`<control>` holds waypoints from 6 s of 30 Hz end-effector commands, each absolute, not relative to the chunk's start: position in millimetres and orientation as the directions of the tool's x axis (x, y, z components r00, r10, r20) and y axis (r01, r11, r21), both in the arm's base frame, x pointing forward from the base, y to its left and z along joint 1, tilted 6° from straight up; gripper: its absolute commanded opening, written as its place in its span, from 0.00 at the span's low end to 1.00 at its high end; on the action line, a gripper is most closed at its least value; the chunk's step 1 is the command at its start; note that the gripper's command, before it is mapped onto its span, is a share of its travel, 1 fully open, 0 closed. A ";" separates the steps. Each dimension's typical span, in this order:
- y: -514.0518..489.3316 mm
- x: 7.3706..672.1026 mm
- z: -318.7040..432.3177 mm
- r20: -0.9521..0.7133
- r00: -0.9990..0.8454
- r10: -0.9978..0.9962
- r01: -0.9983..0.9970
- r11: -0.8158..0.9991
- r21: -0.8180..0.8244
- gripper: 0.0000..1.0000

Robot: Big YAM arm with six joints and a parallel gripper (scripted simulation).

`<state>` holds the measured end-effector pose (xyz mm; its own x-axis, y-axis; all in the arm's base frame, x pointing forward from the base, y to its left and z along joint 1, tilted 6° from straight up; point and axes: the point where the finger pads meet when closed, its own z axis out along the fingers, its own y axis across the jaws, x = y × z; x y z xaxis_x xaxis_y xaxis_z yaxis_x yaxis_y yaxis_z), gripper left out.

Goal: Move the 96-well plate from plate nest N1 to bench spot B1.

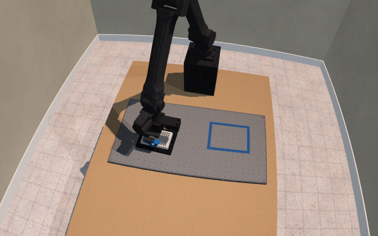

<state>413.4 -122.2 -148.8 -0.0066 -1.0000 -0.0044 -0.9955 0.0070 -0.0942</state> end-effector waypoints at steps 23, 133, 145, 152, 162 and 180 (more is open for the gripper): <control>-125.0 435.3 -137.6 0.005 -0.006 -1.000 -0.991 0.006 -0.137 1.00; -127.9 415.7 -58.8 0.005 -0.006 -1.000 -0.992 0.006 -0.126 0.00; -129.2 421.1 -51.6 0.010 -0.006 -1.000 -0.989 0.005 -0.145 0.00; -129.2 421.1 -51.6 0.010 -0.006 -1.000 -0.989 0.005 -0.145 0.00; -129.2 421.1 -51.6 0.010 -0.006 -1.000 -0.989 0.005 -0.145 0.00; -129.2 421.1 -51.6 0.010 -0.006 -1.000 -0.989 0.005 -0.145 0.00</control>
<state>406.6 -121.2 -71.2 -0.0068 -0.9999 -0.0074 -0.9959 0.0074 -0.0900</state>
